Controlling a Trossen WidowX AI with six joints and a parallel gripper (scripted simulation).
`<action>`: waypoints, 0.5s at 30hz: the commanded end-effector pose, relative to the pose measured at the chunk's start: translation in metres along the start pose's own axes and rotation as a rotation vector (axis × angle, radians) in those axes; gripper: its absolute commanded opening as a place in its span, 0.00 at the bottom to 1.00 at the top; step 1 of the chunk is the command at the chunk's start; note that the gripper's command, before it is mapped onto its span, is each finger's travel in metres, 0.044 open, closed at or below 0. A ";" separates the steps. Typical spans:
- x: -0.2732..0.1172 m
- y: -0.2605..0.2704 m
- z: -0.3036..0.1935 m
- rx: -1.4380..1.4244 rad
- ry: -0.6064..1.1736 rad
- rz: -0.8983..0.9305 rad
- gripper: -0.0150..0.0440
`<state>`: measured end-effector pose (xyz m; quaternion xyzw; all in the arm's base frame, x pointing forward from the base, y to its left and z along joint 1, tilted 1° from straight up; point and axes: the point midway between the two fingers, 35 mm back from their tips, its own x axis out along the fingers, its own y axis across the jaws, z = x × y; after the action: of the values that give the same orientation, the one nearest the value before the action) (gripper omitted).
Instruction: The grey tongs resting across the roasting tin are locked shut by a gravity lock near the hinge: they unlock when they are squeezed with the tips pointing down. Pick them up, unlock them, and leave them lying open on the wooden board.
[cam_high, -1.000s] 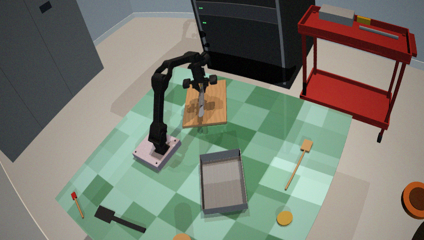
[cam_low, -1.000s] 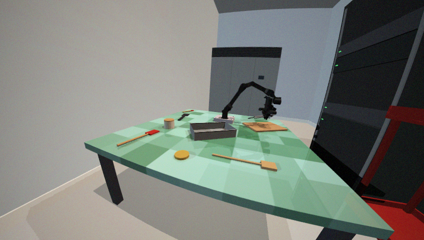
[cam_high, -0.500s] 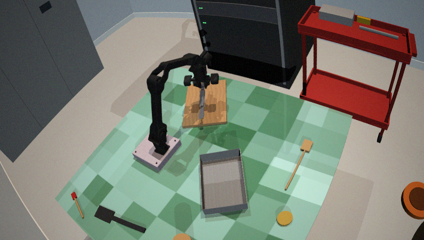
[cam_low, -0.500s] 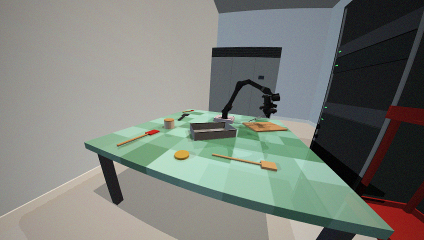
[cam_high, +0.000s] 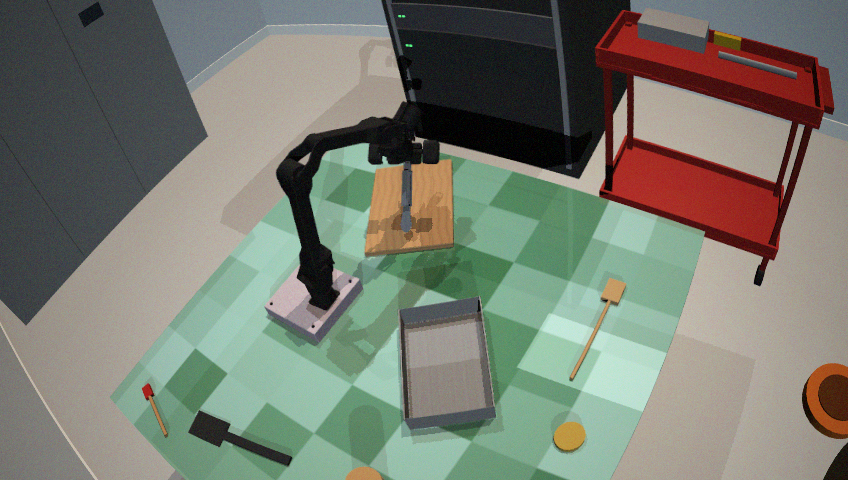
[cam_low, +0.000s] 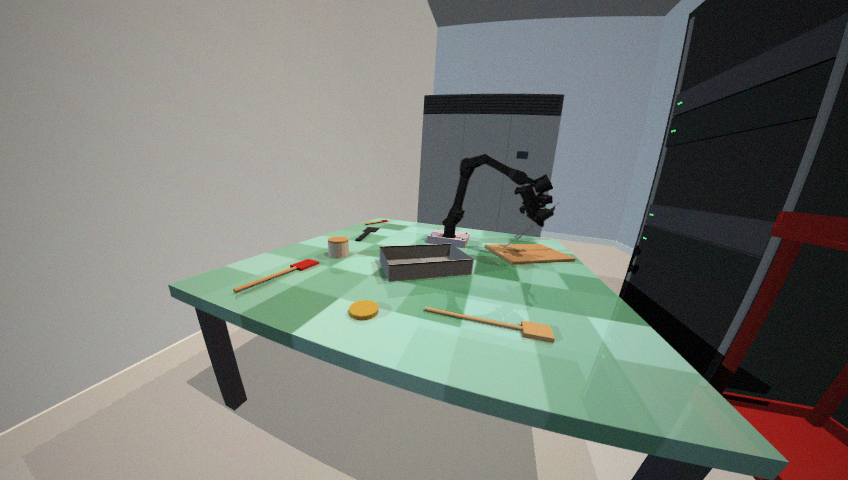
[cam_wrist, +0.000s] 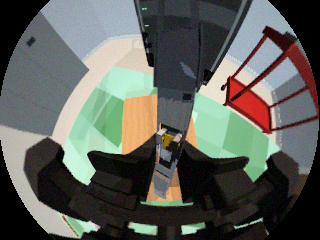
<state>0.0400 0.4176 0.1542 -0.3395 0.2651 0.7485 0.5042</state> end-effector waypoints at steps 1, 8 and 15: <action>-0.012 0.000 0.006 0.002 -0.089 0.007 0.00; -0.033 0.004 0.014 -0.019 -0.255 0.028 0.00; -0.057 0.011 0.017 -0.059 -0.413 0.053 0.00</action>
<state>0.0420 0.3988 0.2000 -0.2082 0.1634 0.8121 0.5201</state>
